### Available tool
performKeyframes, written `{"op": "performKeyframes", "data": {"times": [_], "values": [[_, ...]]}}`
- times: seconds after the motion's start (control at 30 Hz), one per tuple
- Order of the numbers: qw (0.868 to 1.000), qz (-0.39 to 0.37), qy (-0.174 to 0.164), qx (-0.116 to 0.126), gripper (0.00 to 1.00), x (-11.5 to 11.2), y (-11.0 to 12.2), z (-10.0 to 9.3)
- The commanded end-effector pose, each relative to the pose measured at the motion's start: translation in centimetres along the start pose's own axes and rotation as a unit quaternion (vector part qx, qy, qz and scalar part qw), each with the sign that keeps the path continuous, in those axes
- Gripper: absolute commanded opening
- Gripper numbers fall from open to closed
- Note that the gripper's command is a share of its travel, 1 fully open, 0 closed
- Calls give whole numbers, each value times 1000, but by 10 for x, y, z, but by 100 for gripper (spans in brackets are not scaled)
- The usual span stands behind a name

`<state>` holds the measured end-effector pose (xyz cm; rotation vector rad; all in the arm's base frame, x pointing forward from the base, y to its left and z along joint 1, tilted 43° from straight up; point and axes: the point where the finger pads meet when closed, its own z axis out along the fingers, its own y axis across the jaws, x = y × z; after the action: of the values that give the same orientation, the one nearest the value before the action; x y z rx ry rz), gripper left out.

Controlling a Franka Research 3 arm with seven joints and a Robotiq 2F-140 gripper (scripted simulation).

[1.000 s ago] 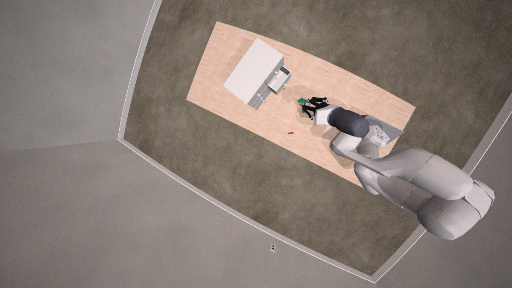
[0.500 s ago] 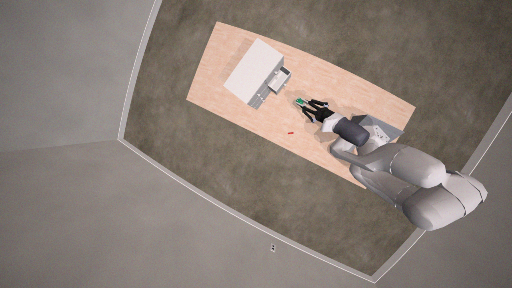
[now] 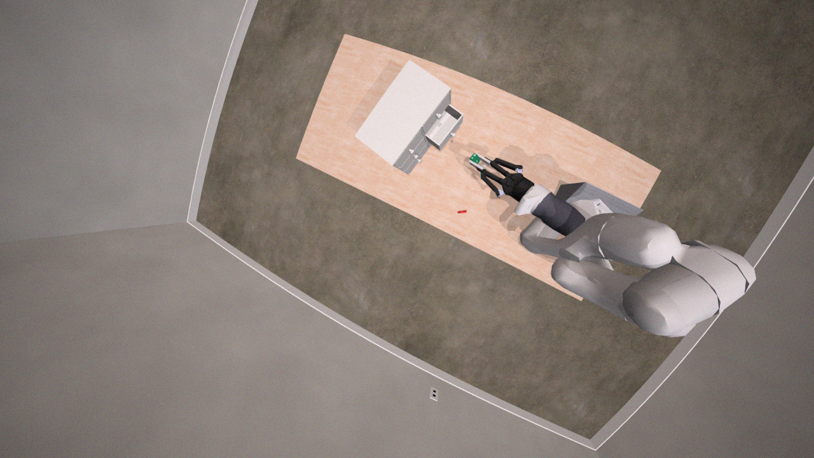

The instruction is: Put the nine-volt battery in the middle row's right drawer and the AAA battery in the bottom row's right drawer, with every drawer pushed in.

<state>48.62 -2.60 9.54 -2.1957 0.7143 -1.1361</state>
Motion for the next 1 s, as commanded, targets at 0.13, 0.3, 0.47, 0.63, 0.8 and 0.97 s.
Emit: {"op": "performKeyframes", "data": {"times": [0.13, 0.3, 0.47, 0.63, 0.8, 0.97], "values": [[999, -20, 48, -4, 14, 18, 3, -7], [998, -20, 54, -5, 14, 17, 3, -7], [998, -20, 55, -5, 14, 17, 3, -7], [998, -20, 55, -5, 14, 17, 3, -7], [998, -20, 55, -5, 14, 18, 3, -6], [998, -20, 55, -5, 14, 20, 3, -2]]}}
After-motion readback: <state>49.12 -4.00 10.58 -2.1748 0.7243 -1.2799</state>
